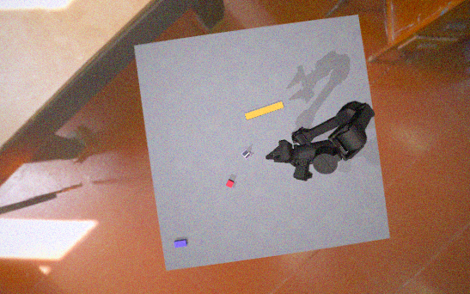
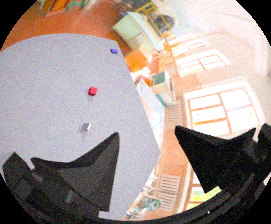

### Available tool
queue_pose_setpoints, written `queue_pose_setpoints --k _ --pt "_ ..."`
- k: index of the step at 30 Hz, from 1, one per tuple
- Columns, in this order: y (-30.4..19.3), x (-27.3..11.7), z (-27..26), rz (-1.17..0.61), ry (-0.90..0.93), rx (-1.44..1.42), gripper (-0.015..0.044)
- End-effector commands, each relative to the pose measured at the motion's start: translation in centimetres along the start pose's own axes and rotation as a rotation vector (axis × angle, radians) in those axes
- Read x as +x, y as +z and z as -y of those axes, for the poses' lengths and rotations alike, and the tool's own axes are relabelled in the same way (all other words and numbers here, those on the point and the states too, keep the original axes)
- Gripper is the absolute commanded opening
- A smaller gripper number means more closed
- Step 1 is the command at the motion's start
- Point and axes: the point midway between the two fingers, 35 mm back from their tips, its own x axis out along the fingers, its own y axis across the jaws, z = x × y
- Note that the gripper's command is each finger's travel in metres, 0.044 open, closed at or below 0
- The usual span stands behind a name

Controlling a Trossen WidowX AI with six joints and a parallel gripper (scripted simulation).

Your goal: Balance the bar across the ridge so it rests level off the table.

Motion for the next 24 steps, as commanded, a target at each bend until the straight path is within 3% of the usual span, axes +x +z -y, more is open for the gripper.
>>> queue_pose_setpoints --k 1,24 --pt "-0.7 1.3 -0.3 -0.044 0.026 0.023 0.0315" --pt "-8.3 8.8 -2.3 -0.347 0.197 0.214 0.0315"
